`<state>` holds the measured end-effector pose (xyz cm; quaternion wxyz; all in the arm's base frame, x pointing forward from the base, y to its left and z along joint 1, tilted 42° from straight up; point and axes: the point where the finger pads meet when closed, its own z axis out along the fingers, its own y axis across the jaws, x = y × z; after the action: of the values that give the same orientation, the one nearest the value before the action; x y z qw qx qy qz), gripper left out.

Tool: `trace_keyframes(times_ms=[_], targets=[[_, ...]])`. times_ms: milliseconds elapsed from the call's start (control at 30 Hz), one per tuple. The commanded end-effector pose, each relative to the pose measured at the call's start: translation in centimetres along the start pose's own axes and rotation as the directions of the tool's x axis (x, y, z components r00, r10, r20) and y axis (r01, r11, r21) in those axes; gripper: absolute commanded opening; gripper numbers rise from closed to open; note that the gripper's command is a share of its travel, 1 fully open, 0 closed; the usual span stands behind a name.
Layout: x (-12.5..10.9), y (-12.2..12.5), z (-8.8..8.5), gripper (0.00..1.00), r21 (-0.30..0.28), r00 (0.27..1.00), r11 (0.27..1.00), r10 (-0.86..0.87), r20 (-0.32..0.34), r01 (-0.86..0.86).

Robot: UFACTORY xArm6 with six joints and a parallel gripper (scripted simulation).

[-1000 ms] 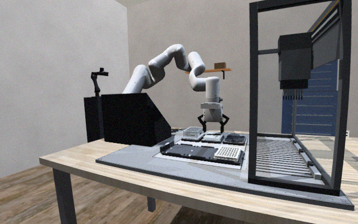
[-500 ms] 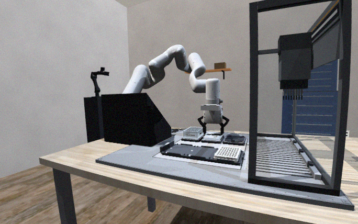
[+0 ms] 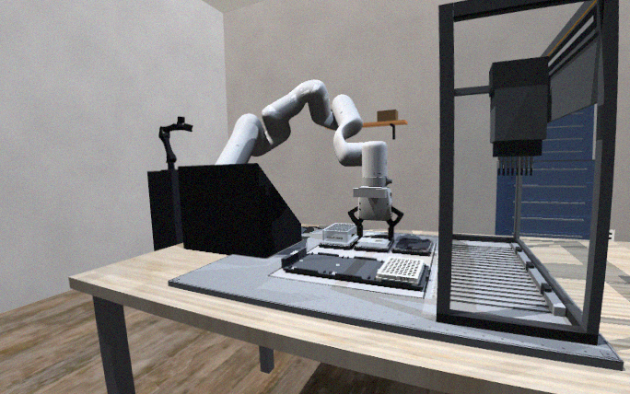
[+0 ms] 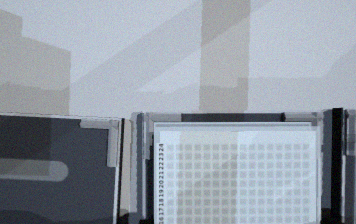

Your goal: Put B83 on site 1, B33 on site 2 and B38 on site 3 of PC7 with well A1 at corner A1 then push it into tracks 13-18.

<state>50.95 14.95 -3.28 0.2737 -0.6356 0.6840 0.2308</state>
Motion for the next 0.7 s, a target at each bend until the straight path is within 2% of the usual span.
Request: trace_keyframes(times_ms=[0,467,500,667], targets=[[-0.01,-0.15,-0.01,1.0,0.004,1.0,1.0,-0.001,-0.001,0.001],[-0.01,-0.15,-0.01,1.0,0.004,1.0,1.0,-0.001,0.0,0.001],[-0.01,-0.15,-0.07,0.0,0.004,1.0,1.0,-0.001,-0.001,0.001],[-0.01,-0.15,-0.07,0.0,0.004,1.0,1.0,-0.001,-0.001,0.001]])
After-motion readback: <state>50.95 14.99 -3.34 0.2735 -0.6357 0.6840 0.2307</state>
